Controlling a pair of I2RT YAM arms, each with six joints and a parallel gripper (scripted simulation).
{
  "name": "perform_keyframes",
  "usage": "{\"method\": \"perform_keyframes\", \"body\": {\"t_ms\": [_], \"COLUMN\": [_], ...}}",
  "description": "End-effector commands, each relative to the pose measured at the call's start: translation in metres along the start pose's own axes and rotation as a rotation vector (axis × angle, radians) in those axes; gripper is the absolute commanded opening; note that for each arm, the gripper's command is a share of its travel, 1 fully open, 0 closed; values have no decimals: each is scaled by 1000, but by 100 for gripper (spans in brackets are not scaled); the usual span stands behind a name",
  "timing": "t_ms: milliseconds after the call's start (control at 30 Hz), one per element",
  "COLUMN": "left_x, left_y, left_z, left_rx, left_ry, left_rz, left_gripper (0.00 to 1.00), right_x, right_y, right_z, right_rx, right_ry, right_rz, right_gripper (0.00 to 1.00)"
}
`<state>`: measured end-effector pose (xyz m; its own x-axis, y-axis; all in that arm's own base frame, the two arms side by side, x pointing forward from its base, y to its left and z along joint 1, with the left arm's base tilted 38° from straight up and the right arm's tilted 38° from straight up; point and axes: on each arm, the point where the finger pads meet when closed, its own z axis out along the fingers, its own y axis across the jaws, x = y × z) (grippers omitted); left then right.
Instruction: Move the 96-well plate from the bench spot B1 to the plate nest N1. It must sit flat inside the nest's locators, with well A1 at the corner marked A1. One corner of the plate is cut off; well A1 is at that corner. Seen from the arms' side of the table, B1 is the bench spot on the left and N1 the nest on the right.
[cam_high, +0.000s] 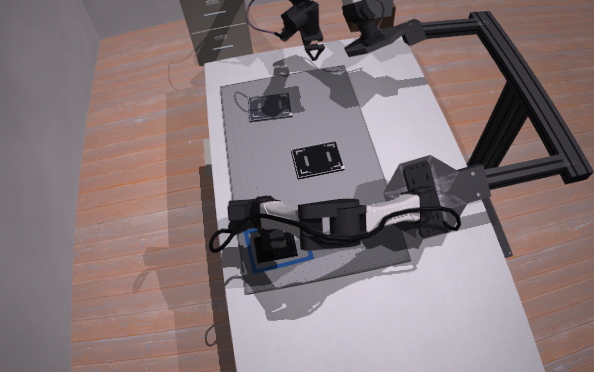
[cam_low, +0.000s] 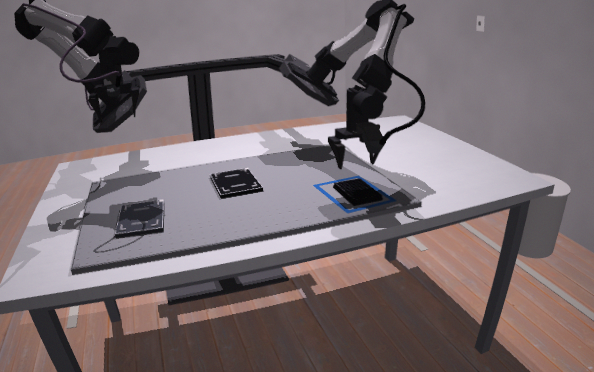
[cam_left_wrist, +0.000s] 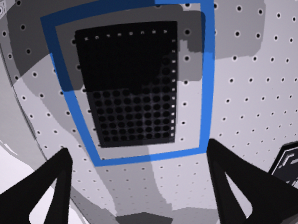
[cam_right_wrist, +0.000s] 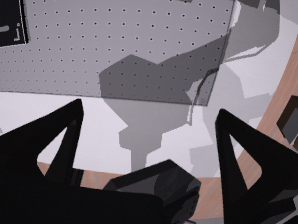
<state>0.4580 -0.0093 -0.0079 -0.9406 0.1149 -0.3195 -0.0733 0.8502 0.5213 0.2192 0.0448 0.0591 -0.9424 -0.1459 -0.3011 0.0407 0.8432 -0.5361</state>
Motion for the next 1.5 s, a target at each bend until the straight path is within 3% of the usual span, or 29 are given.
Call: {"method": "perform_keyframes", "body": {"t_ms": [0,500,567,1467], "left_x": [-9,-5,-5,-7], "left_y": [17,4,9,7], "left_z": [-5,-5,10,52], "left_rx": [-20,-6,-17,-5], "left_ry": [-2,-4,8,10], "left_rz": [-42,-10,-21,-20], "left_gripper": [100,100,100,100], "right_x": [0,0,0,0], "right_y": [0,0,0,0], "right_z": [-2,-2,-2,-2], "right_rx": [-1,-1,-1,-1], "right_ry": [0,0,0,0], "right_rz": [8,8,8,8], "right_gripper": [100,100,100,100]}}
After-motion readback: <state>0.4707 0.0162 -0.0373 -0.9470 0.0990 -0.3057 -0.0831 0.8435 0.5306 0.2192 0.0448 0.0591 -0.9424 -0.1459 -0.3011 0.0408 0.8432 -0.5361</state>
